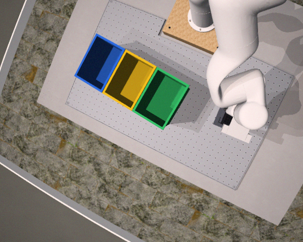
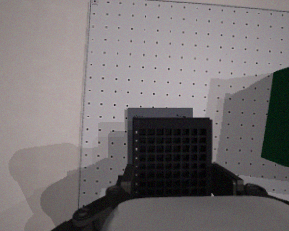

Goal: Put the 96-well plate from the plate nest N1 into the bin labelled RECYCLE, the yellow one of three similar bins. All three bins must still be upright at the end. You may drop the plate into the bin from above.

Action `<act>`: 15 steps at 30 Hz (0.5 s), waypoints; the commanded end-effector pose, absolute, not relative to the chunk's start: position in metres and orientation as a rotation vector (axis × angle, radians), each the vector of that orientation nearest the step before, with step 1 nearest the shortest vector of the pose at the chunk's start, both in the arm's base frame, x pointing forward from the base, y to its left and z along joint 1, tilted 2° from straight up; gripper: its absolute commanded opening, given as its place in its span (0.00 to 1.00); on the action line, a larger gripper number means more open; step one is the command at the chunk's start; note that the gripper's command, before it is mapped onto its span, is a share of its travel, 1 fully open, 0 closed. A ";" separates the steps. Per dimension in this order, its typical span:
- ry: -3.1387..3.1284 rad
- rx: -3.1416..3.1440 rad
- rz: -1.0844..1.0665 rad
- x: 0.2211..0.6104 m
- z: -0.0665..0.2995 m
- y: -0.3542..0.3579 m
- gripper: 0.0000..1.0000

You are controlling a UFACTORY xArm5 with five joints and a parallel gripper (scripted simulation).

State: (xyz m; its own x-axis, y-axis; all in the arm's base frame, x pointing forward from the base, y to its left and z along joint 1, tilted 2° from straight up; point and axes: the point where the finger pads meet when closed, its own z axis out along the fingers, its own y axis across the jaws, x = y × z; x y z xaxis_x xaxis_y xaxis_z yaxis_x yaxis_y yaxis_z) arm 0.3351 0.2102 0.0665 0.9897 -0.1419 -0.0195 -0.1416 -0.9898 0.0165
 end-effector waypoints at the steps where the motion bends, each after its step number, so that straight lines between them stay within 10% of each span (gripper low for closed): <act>1: -0.222 3.121 -0.028 0.336 0.075 0.211 0.00; 15: -0.222 3.121 -0.028 0.337 0.095 0.211 0.00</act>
State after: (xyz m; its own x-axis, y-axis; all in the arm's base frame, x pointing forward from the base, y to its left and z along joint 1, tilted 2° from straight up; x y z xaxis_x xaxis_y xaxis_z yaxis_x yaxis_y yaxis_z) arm 0.3354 0.2106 0.0882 0.9897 -0.1419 -0.0195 -0.1416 -0.9898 0.0166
